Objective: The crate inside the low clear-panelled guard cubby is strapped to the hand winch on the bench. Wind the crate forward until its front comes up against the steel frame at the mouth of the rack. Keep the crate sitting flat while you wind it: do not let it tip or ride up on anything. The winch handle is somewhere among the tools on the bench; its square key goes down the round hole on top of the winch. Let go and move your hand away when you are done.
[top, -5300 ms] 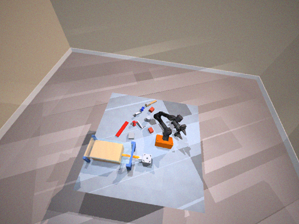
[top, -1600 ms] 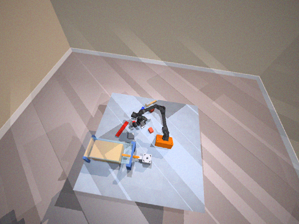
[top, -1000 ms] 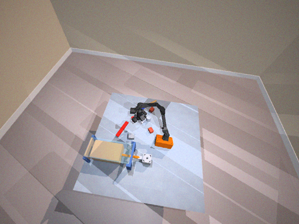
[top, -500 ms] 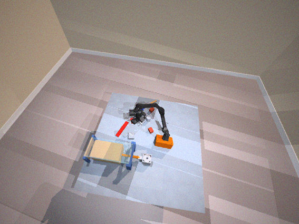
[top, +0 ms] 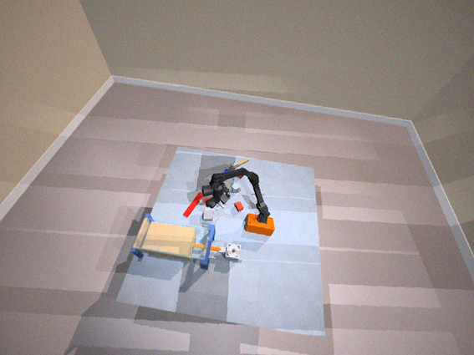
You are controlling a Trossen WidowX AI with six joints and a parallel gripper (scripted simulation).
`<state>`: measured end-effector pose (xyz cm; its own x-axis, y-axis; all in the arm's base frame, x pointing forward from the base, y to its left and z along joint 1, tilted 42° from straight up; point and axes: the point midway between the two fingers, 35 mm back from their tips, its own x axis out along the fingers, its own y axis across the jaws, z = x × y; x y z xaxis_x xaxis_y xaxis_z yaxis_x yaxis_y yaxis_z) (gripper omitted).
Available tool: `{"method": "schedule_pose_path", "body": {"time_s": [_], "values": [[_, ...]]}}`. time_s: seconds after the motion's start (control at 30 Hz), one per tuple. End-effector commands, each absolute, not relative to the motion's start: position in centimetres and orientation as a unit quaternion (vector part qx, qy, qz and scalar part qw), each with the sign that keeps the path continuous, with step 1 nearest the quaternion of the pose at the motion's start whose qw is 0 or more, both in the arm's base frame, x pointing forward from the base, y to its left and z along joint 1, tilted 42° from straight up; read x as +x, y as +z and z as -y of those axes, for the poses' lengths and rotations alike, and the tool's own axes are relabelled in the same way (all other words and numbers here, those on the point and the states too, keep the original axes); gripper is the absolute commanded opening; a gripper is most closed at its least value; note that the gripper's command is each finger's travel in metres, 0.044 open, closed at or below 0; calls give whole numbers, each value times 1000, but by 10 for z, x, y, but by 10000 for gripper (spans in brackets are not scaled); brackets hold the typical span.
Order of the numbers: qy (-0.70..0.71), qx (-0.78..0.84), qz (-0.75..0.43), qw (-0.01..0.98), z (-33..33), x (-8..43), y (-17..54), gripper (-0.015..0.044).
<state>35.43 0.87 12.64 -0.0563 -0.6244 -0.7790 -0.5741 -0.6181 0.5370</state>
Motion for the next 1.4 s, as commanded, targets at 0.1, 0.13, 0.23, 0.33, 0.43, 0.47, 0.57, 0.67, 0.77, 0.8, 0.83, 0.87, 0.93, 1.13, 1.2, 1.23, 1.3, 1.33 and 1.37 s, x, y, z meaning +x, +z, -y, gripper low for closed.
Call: {"method": "schedule_pose_path", "body": {"time_s": [0.1,0.13,0.23,0.33,0.43,0.47,0.57,0.67,0.77,0.8,0.83,0.87,0.93,1.13,1.2,1.23,1.3,1.33,1.37], "values": [[-595,687,415,45,-44,350,102,0],[-597,687,411,49,-50,349,99,0],[-609,686,394,64,-70,345,84,0],[-622,683,375,80,-91,340,69,0],[-634,680,356,96,-112,332,54,0],[-637,679,350,102,-119,330,48,0],[-648,674,333,119,-138,320,33,0],[-659,669,316,137,-156,309,18,0],[-668,663,300,154,-174,296,3,0],[-671,661,295,160,-179,291,-2,0],[-674,659,290,167,-185,287,-6,0],[-677,657,285,173,-190,282,-11,0],[-682,652,275,185,-200,272,-21,0],[-695,637,247,223,-225,238,-50,0],[-699,631,239,236,-233,226,-59,0],[-701,628,235,242,-236,220,-64,0],[-703,625,230,251,-240,212,-70,0],[-703,624,229,252,-240,211,-71,0],[-703,624,229,252,-240,211,-71,0]]}}
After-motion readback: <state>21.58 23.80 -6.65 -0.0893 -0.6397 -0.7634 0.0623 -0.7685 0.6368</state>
